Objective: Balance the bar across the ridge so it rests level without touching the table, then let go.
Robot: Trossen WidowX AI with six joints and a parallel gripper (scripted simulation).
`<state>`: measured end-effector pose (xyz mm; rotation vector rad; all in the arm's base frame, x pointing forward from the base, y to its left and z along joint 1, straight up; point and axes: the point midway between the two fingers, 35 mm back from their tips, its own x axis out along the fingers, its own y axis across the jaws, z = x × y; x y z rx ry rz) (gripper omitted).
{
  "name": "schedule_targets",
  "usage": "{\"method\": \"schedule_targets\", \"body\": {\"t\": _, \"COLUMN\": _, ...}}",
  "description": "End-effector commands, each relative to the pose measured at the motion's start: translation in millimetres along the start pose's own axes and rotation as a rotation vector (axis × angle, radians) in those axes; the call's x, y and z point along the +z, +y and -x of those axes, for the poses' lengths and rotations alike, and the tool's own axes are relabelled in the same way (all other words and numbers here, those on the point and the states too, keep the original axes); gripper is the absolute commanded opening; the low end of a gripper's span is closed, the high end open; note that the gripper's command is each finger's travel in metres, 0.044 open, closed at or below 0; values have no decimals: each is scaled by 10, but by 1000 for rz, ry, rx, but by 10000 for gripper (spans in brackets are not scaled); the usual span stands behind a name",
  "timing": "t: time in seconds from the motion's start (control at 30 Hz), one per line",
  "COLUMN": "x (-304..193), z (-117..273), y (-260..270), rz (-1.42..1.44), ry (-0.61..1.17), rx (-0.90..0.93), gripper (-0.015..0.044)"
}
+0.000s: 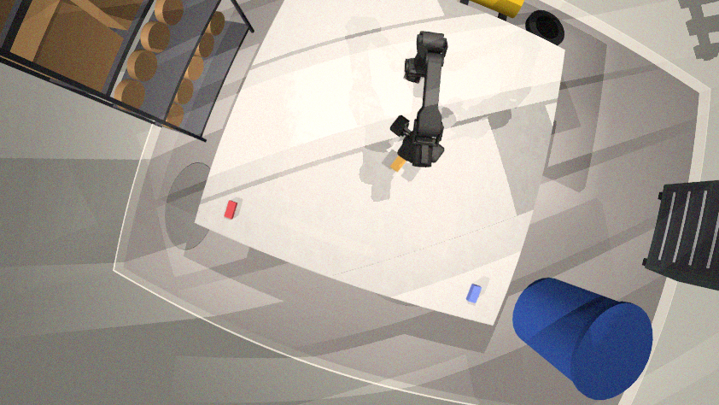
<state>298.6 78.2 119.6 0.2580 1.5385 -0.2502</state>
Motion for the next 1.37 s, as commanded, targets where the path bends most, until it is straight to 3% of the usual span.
{"method": "schedule_targets", "body": {"t": 0.0, "x": 26, "z": 457, "y": 17, "rz": 0, "ry": -15, "rx": 11, "gripper": 440}}
{"method": "schedule_targets", "body": {"t": 0.13, "x": -13, "z": 765, "y": -9, "rz": 0, "ry": -15, "rx": 11, "gripper": 440}}
{"method": "schedule_targets", "body": {"t": 1.33, "x": -13, "z": 765, "y": -9, "rz": 0, "ry": -15, "rx": 11, "gripper": 440}}
